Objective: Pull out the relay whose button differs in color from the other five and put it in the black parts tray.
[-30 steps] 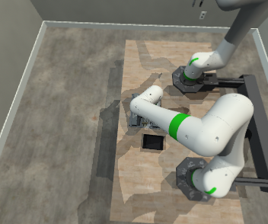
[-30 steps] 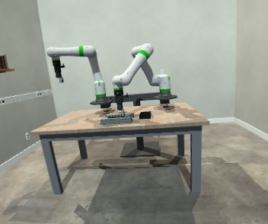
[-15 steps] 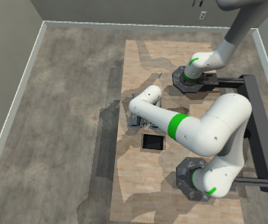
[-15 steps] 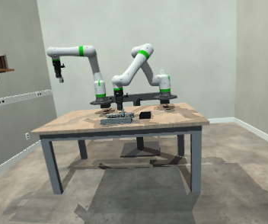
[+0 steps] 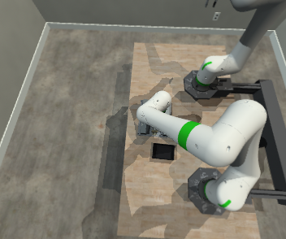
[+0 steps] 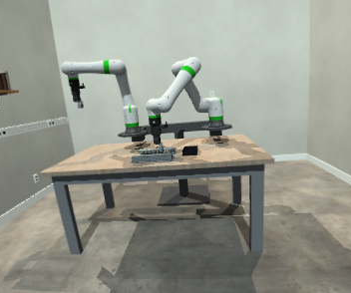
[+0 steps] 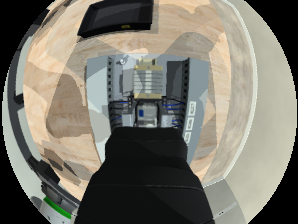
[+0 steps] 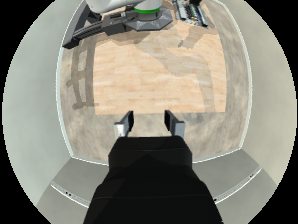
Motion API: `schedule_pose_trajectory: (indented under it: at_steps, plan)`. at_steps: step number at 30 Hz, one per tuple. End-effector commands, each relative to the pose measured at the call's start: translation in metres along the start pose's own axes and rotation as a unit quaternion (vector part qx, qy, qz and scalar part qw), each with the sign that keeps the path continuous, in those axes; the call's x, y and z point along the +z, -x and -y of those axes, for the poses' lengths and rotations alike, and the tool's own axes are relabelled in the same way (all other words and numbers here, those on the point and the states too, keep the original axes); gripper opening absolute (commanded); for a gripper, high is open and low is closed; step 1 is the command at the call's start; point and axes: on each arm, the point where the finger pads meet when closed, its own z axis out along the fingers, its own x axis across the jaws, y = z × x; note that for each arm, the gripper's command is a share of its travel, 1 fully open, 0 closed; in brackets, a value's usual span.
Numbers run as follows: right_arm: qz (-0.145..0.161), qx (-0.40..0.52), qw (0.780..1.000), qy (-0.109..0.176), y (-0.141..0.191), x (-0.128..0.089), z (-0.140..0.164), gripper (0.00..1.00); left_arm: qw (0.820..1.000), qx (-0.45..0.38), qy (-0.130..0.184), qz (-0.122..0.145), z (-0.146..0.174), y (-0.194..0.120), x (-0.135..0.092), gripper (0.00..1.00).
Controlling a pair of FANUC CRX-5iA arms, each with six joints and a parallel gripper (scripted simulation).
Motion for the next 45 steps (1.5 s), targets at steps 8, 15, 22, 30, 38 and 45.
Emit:
schedule_pose_trajectory:
  at_steps: [8, 15, 22, 30, 38, 45]
  plan:
    - [0.000, 0.000, 1.000, 0.001, 0.0001, -0.0009, -0.0002, 1.00, 1.000, 0.000, 0.001, 0.006, -0.0007, -0.0008, -0.0011, 0.00]
    - [0.000, 0.000, 1.000, 0.001, 0.0001, -0.0009, -0.0002, 1.00, 1.000, 0.000, 0.001, 0.014, -0.0007, -0.0014, -0.0011, 0.00]
    - [0.000, 0.000, 1.000, 0.001, 0.0001, -0.0009, -0.0002, 1.00, 1.000, 0.000, 0.001, 0.018, -0.0007, -0.0016, -0.0011, 0.00]
    - [0.000, 0.000, 1.000, 0.001, 0.0001, -0.0009, -0.0002, 1.00, 1.000, 0.000, 0.001, 0.024, -0.0007, -0.0019, -0.0012, 0.00]
    - [0.000, 0.000, 1.000, 0.001, 0.0001, -0.0009, -0.0002, 1.00, 1.000, 0.000, 0.001, 0.032, -0.0007, -0.0024, -0.0012, 0.00]
    - [0.000, 0.000, 1.000, 0.001, 0.0001, -0.0009, -0.0002, 1.00, 0.999, 0.000, 0.001, 0.034, -0.0007, -0.0025, -0.0012, 0.00]
